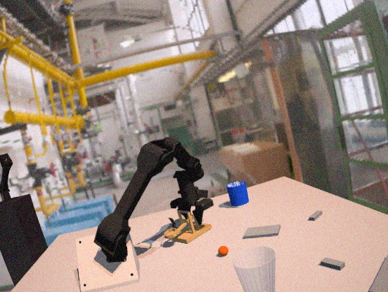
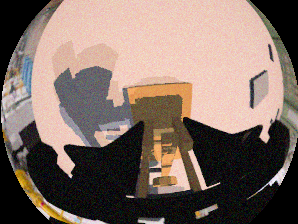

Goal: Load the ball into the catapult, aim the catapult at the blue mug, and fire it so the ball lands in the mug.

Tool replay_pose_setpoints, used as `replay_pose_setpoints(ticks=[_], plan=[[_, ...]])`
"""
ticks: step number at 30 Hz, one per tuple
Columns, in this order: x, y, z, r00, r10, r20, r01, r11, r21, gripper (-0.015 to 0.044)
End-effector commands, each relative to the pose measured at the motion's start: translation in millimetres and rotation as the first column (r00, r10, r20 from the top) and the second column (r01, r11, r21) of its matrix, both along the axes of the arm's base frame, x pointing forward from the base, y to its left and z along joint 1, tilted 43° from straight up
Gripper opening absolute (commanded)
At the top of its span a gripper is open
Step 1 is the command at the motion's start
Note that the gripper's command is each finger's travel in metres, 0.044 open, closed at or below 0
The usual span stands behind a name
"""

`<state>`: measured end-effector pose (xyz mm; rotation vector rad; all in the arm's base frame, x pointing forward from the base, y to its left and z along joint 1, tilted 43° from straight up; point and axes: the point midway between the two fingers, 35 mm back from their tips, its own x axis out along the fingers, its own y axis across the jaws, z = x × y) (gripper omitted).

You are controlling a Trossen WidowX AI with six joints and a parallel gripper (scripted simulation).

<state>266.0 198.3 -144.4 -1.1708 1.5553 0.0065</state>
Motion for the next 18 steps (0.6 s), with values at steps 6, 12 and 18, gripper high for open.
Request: replay_pose_setpoints(ticks=[6,12,18], plan=[[0.1,0.6,0.5,1.000,-0.001,0.001,0.001,1.000,0.001,0.0184],[0.1,0.6,0.5,1.000,-0.001,0.001,0.001,1.000,0.001,0.0341],[-5.0,41.1,41.8,1.000,0.000,-0.001,0.000,1.000,0.004,0.0440]])
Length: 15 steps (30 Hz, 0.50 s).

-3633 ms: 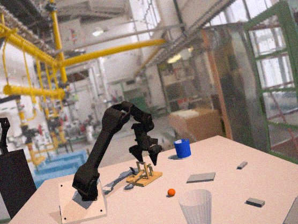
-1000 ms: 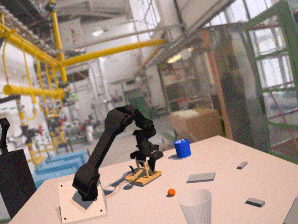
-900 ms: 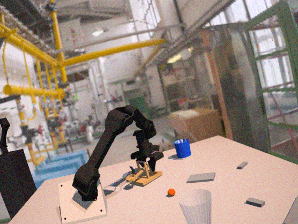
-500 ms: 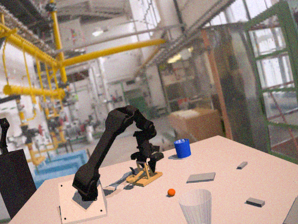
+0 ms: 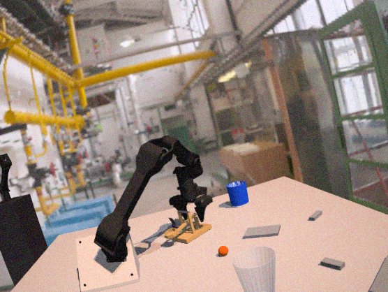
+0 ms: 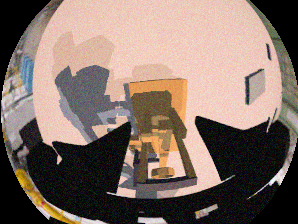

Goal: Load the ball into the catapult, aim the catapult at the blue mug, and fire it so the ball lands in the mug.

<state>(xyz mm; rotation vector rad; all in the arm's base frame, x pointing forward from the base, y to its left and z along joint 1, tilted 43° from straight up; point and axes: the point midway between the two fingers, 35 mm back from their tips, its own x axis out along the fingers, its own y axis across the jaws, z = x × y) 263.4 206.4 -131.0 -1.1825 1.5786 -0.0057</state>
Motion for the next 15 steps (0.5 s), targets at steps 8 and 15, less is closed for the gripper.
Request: replay_pose_setpoints(ticks=[8,15], plan=[[-6.7,49.0,46.6,1.000,0.018,0.018,-0.018,0.999,0.028,0.0440],[-10.3,76.6,75.7,0.999,0.021,0.024,-0.022,0.999,0.037,0.0440]])
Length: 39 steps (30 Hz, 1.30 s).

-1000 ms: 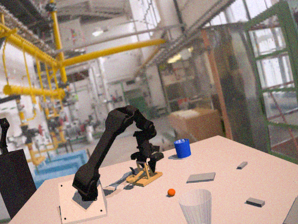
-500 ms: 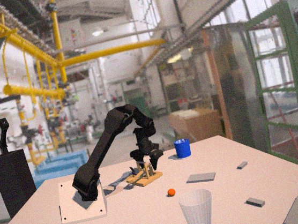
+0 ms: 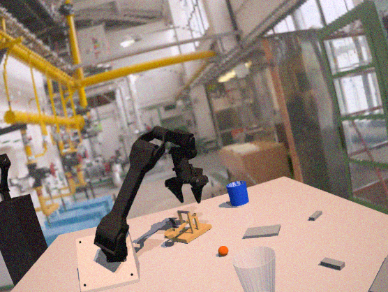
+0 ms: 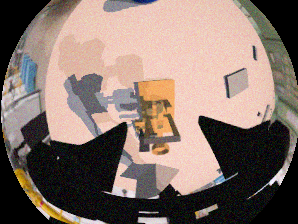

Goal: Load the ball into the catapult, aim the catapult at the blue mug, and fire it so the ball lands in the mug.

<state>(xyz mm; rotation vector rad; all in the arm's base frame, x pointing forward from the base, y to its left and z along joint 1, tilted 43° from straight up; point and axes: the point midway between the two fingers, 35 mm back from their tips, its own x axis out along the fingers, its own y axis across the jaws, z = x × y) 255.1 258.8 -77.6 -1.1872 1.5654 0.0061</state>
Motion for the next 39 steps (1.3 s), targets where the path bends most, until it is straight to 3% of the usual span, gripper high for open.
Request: replay_pose_setpoints(ticks=[1,4,5,10,18,26,39], plan=[[-3.8,31.4,31.3,1.000,0.008,0.020,-0.009,0.999,0.033,0.0440],[-7.1,41.0,44.2,1.000,0.009,0.022,-0.010,0.999,0.037,0.0440],[-0.8,21.6,23.6,1.000,0.002,0.014,-0.002,1.000,0.017,0.0414],[35.5,-21.0,48.9,0.991,-0.096,0.091,0.091,0.994,0.060,0.0300],[75.7,-117.8,92.3,0.928,-0.284,0.241,0.260,0.957,0.127,0.0300],[75.5,-221.1,127.2,0.802,-0.454,0.388,0.418,0.891,0.179,0.0300],[74.2,-241.2,119.9,0.788,-0.467,0.401,0.431,0.884,0.182,0.0300]])
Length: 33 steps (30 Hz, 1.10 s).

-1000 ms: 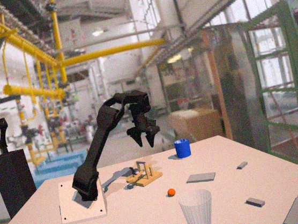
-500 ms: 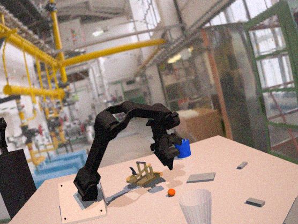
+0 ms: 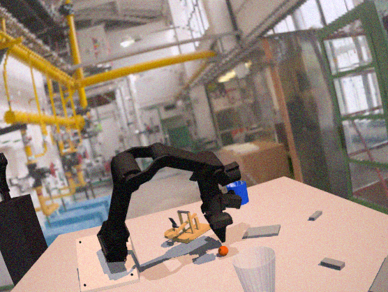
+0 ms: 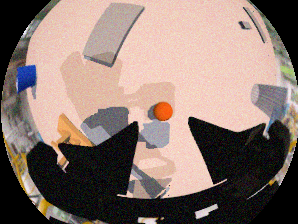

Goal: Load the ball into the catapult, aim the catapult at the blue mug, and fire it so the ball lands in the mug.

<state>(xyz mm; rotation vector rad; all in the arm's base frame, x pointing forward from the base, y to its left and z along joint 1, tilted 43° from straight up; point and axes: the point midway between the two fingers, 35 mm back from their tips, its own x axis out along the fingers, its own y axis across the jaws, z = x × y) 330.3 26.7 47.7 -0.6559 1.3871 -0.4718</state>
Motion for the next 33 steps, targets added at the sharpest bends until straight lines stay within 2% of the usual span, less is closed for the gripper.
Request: replay_pose_setpoints(ticks=[1,28,33], plan=[[-0.9,-9.0,-5.4,1.000,-0.003,-0.002,0.003,1.000,-0.007,0.0300],[3.9,-35.4,-33.5,1.000,-0.003,-0.002,0.003,1.000,-0.008,0.0300],[3.9,-35.4,-33.5,1.000,-0.003,-0.002,0.003,1.000,-0.008,0.0169]])
